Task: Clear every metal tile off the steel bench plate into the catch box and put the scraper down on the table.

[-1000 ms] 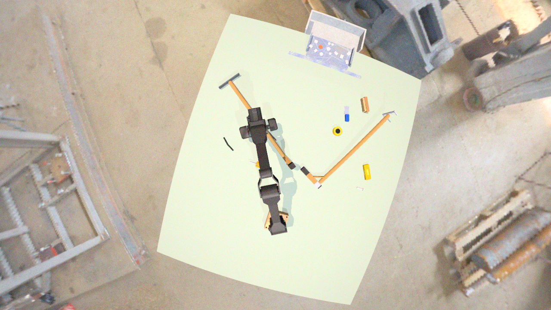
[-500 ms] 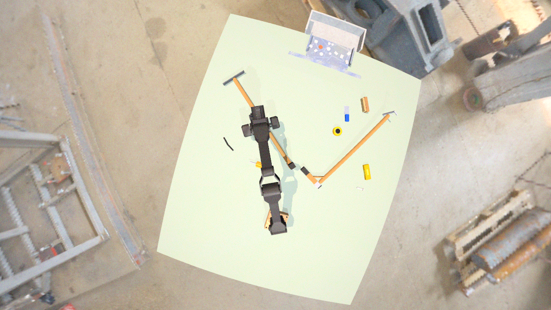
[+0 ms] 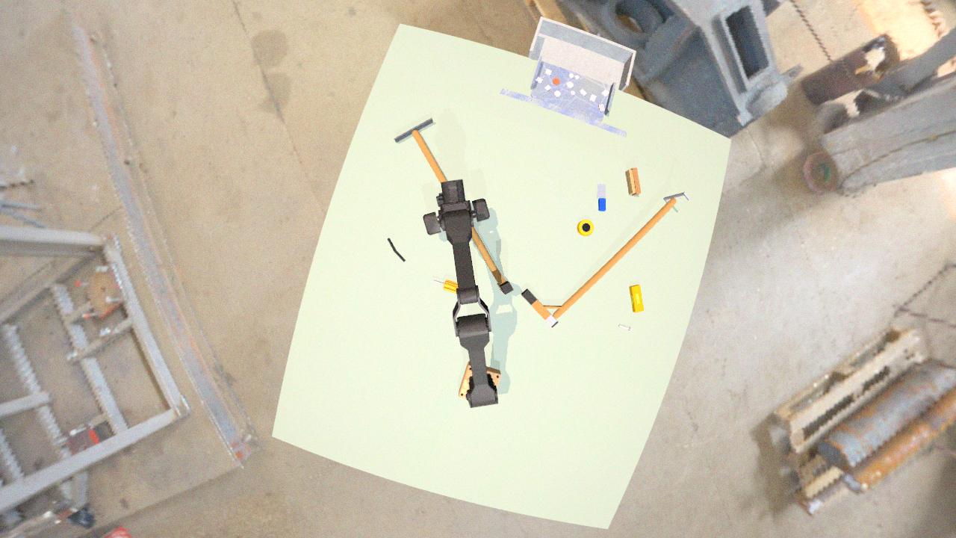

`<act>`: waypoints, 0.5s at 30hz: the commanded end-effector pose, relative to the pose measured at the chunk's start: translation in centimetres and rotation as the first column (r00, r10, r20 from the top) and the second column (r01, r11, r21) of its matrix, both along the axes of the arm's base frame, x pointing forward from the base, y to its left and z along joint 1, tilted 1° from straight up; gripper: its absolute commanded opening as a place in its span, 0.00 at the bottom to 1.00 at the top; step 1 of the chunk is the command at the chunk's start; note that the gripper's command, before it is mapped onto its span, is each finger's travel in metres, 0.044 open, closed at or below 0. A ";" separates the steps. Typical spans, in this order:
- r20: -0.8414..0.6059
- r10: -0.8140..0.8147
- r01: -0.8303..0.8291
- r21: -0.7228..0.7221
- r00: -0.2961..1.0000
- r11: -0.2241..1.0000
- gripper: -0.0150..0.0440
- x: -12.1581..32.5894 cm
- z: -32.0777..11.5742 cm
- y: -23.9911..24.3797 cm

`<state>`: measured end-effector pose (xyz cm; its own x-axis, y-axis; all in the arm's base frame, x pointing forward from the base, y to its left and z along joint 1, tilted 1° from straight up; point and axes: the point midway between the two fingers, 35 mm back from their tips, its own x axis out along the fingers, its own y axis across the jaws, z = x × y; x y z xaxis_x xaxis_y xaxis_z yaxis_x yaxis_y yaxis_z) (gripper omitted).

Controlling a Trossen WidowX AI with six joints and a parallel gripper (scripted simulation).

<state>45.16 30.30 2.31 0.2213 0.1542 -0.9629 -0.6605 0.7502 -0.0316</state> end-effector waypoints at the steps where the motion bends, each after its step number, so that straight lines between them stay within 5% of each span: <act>1: -0.003 -0.001 0.001 -0.001 1.000 1.000 0.25 0.4 -0.2 -0.4; 15: 0.000 -0.001 0.001 -0.001 1.000 1.000 0.25 1.6 -0.2 -1.1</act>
<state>46.41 29.54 2.38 0.2251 0.1557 -0.9618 -0.6608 0.7498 -0.0332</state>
